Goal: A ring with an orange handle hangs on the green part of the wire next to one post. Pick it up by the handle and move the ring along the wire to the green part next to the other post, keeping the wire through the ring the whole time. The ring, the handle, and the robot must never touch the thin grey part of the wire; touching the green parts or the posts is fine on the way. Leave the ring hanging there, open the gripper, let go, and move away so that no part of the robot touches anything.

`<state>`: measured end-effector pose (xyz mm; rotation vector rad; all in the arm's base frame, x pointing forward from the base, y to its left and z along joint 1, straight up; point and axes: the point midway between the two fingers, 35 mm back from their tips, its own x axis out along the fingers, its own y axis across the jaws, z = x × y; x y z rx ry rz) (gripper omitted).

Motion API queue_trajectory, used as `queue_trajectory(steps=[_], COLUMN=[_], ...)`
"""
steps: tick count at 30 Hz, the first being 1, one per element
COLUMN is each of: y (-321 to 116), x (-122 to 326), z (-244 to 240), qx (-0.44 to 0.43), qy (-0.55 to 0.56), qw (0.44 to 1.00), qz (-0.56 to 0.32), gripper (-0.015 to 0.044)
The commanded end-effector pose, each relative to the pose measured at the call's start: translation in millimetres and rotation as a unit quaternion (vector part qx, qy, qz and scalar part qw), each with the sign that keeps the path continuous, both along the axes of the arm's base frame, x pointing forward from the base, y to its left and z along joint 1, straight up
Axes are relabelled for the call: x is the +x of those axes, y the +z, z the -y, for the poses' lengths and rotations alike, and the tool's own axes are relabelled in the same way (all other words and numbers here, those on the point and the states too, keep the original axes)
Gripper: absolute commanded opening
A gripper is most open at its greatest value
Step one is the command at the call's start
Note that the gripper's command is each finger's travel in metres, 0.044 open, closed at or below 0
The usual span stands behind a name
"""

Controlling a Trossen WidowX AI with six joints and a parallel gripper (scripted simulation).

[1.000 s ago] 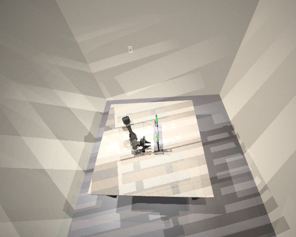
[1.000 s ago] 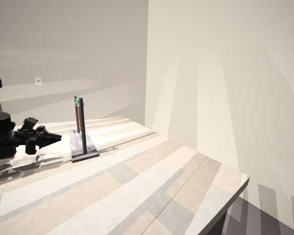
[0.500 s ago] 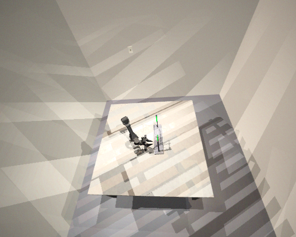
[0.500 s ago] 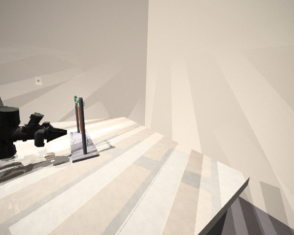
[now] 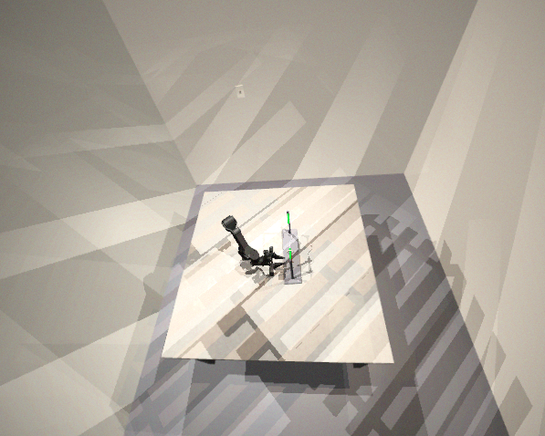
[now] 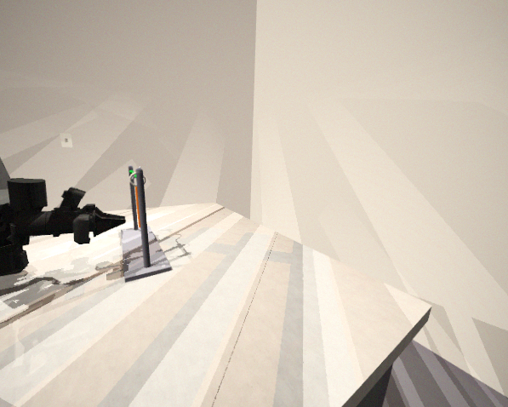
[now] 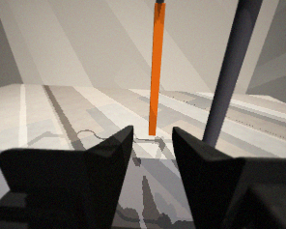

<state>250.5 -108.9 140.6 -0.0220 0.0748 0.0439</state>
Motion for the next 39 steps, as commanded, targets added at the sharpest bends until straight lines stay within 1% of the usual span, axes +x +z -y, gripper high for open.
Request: queue_trajectory(steps=[1, 39], y=[-1, -6], x=[7, 64], z=[2, -1], qx=[0.004, 0.005], qy=[-0.003, -0.003], qw=[1.0, 1.0], qz=[-0.002, 0.001], gripper=[0.016, 0.016])
